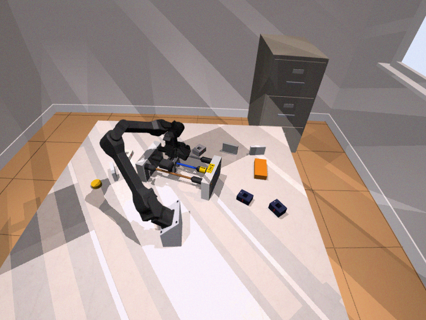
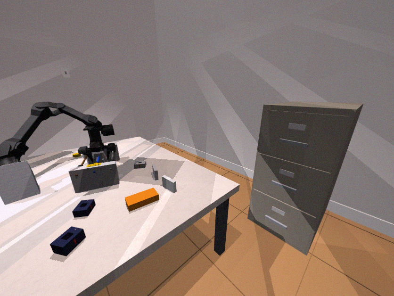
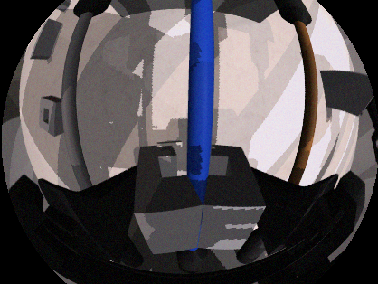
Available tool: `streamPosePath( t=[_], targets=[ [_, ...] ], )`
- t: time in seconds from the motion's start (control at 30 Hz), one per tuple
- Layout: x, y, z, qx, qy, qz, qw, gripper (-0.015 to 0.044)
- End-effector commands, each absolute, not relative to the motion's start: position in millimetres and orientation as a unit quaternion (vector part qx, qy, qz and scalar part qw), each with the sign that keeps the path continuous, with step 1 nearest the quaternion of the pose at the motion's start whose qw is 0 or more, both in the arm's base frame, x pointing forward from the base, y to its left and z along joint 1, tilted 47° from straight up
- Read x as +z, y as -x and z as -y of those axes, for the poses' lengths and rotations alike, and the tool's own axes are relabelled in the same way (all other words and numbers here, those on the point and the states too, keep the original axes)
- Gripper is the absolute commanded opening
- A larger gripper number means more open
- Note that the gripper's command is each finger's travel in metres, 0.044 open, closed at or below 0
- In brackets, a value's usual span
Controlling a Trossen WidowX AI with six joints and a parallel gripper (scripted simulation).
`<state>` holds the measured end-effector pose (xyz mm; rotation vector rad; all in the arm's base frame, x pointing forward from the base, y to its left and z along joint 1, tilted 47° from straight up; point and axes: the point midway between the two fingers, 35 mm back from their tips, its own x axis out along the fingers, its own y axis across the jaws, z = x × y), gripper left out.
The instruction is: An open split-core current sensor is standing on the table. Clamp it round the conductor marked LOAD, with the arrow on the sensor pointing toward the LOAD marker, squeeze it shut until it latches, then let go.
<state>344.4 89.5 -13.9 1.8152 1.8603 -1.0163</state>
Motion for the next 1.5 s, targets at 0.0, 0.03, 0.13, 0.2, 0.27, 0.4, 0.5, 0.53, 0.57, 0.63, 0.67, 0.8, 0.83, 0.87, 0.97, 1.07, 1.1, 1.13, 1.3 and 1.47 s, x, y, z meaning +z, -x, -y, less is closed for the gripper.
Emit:
streamPosePath(
  t=[0.0, 0.03, 0.13, 0.2, 0.27, 0.4, 0.5, 0.53, 0.57, 0.63, 0.67, 0.8, 0.83, 0.87, 0.97, 1.07, 1.1, 1.13, 1.3, 1.47],
  targets=[
    [-13.4, -344.8, -89.1, -0.358, -0.641, -0.656, 0.175, 0.0000],
    [-13.4, -344.8, -89.1, -0.358, -0.641, -0.656, 0.175, 0.0000],
    [-13.4, -344.8, -89.1, -0.358, -0.641, -0.656, 0.175, 0.0000],
    [-13.4, -344.8, -89.1, -0.358, -0.641, -0.656, 0.175, 0.0000],
    [-13.4, -344.8, -89.1, -0.358, -0.641, -0.656, 0.175, 0.0000],
    [-13.4, -344.8, -89.1, -0.358, -0.641, -0.656, 0.175, 0.0000],
    [-13.4, -344.8, -89.1, -0.358, -0.641, -0.656, 0.175, 0.0000],
    [-13.4, -344.8, -89.1, -0.358, -0.641, -0.656, 0.175, 0.0000],
    [-13.4, -344.8, -89.1, -0.358, -0.641, -0.656, 0.175, 0.0000],
    [-13.4, -344.8, -89.1, -0.358, -0.641, -0.656, 0.175, 0.0000],
    [-13.4, -344.8, -89.1, -0.358, -0.641, -0.656, 0.175, 0.0000],
    [-13.7, -344.4, -89.2, -0.359, -0.641, -0.656, 0.174, 0.0000],
    [-13.4, -344.5, -88.9, -0.359, -0.641, -0.656, 0.174, 0.0000],
    [-12.9, -344.6, -88.4, -0.359, -0.641, -0.656, 0.174, 0.0000],
    [-10.6, -345.1, -85.8, -0.359, -0.641, -0.656, 0.174, 0.0000],
    [-7.3, -345.7, -82.3, -0.359, -0.641, -0.656, 0.173, 0.0000],
    [-6.1, -345.8, -81.1, -0.359, -0.642, -0.656, 0.173, 0.0000],
    [-5.0, -346.0, -79.9, -0.359, -0.642, -0.656, 0.173, 0.0000],
    [-2.2, -346.4, -77.0, -0.358, -0.642, -0.656, 0.172, 0.0000],
    [-2.2, -346.4, -77.0, -0.358, -0.642, -0.656, 0.172, 0.0000]
  ],
)
